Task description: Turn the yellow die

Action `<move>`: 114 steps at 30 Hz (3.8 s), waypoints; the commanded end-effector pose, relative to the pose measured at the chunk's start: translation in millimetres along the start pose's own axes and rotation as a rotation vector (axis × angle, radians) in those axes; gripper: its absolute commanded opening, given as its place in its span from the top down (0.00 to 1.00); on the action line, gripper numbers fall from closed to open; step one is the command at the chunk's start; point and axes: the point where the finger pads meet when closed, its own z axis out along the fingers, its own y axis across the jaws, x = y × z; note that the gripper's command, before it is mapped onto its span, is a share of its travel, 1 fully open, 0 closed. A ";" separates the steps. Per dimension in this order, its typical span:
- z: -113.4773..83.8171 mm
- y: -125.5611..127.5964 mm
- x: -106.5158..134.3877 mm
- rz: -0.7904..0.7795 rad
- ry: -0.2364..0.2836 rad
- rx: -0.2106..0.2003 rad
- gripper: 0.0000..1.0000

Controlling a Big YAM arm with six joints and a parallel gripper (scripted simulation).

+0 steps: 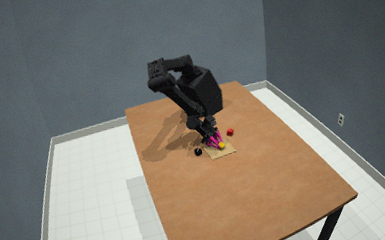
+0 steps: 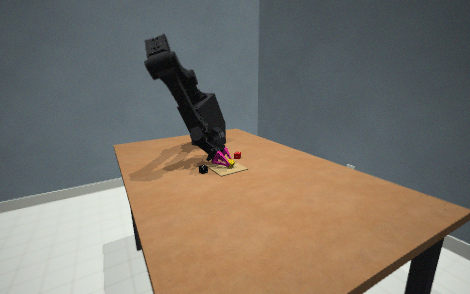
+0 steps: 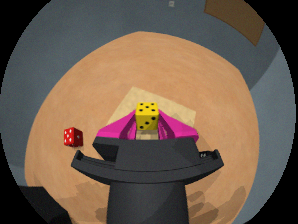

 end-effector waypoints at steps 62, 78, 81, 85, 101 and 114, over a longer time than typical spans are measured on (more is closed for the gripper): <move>-3.7 -0.5 7.6 0.000 0.003 0.011 0.55; -7.6 3.1 7.5 0.002 0.006 0.005 0.55; -18.0 10.8 7.8 0.012 0.016 -0.007 0.55; -22.9 4.6 2.8 0.002 0.008 0.003 0.55; -54.4 -3.3 3.2 -0.007 0.001 0.012 0.55; -71.3 12.1 -28.1 0.022 0.008 -0.024 0.55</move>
